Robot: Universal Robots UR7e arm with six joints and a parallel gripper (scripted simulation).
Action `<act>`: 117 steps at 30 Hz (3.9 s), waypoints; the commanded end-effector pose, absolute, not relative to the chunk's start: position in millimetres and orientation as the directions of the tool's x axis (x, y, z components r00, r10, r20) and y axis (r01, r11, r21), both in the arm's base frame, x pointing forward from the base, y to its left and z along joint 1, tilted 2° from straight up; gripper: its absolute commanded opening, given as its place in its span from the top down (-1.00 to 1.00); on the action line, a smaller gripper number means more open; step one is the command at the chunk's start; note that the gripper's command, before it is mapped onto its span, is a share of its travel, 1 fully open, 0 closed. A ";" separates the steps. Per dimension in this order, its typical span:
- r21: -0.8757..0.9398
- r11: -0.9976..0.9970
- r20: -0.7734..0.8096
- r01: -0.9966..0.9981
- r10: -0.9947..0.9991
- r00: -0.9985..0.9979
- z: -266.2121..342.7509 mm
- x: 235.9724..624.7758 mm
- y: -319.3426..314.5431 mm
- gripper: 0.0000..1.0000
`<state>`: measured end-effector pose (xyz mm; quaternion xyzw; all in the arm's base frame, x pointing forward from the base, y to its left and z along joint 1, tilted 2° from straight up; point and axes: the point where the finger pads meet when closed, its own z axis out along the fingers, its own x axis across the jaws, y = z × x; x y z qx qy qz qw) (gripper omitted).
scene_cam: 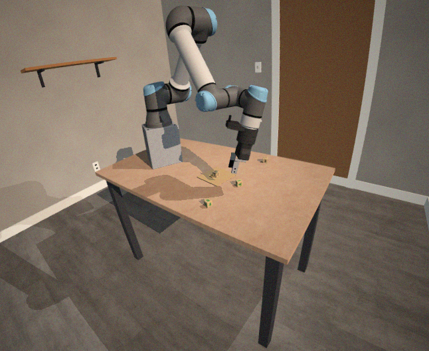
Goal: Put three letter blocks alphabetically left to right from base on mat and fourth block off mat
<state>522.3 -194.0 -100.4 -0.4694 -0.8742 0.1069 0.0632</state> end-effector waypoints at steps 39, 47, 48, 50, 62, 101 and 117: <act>-0.249 0.533 0.008 0.809 0.836 -0.549 -103.4 468.3 -333.1 -1.00; -0.249 0.533 0.008 0.809 0.836 -0.549 -103.4 468.3 -333.1 -1.00; -0.249 0.533 0.008 0.809 0.836 -0.549 -103.4 468.3 -333.1 -1.00; -0.249 0.533 0.008 0.809 0.836 -0.549 -103.4 468.3 -333.1 -1.00; -0.248 0.535 0.008 0.808 0.835 -0.550 -103.3 468.2 -333.1 -1.00; 0.028 0.883 -0.007 0.469 0.469 -0.883 -67.1 465.1 -335.5 -1.00; 0.028 0.878 -0.006 0.477 0.478 -0.878 -67.2 464.9 -335.6 -1.00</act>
